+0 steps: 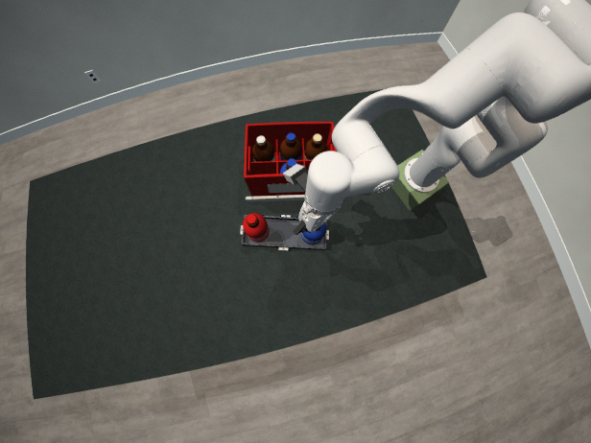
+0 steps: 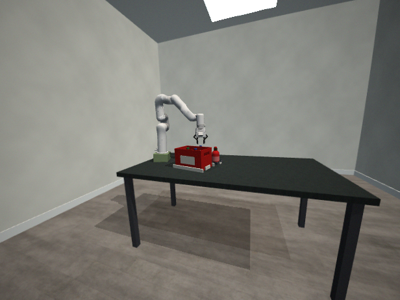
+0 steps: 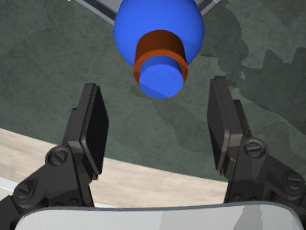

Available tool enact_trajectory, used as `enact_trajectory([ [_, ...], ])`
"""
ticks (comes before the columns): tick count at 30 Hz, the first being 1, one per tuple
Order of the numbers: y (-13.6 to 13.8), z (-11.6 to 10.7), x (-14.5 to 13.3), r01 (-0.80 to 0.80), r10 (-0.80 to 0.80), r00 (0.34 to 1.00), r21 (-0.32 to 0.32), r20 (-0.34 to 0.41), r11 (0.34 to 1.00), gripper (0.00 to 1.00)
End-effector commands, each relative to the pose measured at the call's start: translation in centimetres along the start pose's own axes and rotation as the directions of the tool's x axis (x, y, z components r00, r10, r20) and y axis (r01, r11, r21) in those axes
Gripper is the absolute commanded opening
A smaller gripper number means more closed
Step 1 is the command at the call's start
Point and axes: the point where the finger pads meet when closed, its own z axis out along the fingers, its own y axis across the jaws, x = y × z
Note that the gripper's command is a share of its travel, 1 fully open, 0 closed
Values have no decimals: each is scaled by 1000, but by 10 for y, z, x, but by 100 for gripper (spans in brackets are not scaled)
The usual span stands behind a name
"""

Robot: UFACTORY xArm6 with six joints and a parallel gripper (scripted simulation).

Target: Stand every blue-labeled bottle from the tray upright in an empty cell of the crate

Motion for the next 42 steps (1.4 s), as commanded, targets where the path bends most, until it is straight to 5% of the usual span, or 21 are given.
enact_trajectory([
  [1,-1,1,0,0,0,1000,4,-1,1000,65],
  [42,-1,37,0,0,0,1000,4,-1,1000,65],
])
